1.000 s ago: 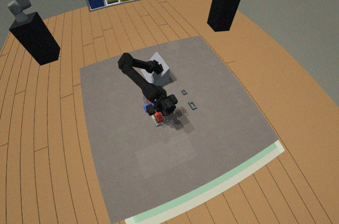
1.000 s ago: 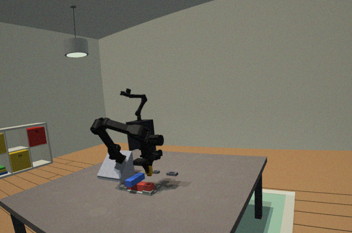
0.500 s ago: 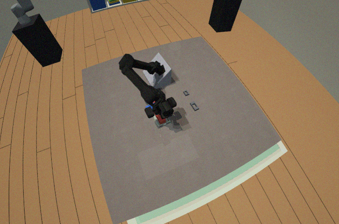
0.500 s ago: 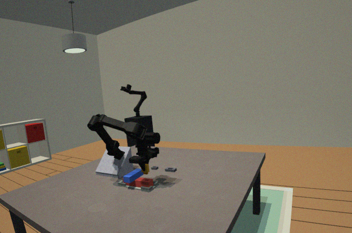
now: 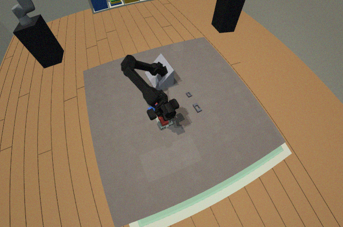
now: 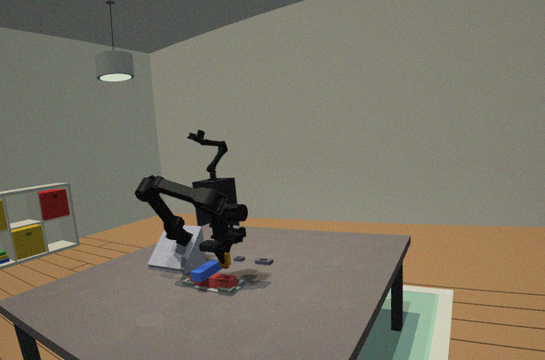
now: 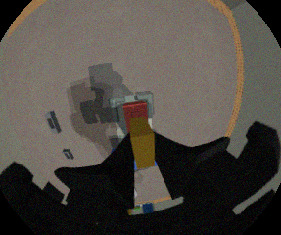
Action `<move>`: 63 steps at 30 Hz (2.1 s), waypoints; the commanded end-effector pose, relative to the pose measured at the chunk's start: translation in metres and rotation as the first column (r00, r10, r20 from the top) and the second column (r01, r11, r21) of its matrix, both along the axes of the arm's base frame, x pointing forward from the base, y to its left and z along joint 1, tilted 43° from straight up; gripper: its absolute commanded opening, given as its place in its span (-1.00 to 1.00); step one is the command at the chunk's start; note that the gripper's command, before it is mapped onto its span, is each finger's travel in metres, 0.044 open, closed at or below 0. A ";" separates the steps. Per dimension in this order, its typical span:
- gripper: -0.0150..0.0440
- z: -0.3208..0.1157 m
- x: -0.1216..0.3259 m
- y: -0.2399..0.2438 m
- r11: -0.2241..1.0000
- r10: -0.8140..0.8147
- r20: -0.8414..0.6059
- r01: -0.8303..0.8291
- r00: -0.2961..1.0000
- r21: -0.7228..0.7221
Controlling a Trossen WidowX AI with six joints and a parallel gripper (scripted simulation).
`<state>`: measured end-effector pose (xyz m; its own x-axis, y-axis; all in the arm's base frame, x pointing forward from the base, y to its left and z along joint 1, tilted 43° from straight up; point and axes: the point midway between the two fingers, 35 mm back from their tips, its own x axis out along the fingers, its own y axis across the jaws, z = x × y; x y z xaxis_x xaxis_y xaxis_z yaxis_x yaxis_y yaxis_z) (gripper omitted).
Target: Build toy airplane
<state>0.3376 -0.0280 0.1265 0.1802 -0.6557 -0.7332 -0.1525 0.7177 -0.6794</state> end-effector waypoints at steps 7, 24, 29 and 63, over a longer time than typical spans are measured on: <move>-0.27 -0.001 0.002 -0.004 1.000 0.002 0.000 -0.002 1.000 -0.005; -0.27 -0.021 0.007 -0.022 1.000 0.002 0.000 -0.002 1.000 -0.005; -0.27 -0.026 0.008 -0.028 1.000 0.002 0.001 -0.002 1.000 -0.006; -0.27 -0.028 0.008 -0.028 1.000 0.002 0.001 -0.002 1.000 -0.006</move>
<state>0.3466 -0.0541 0.1005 0.1891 -0.6594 -0.7276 -0.1507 0.7127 -0.6850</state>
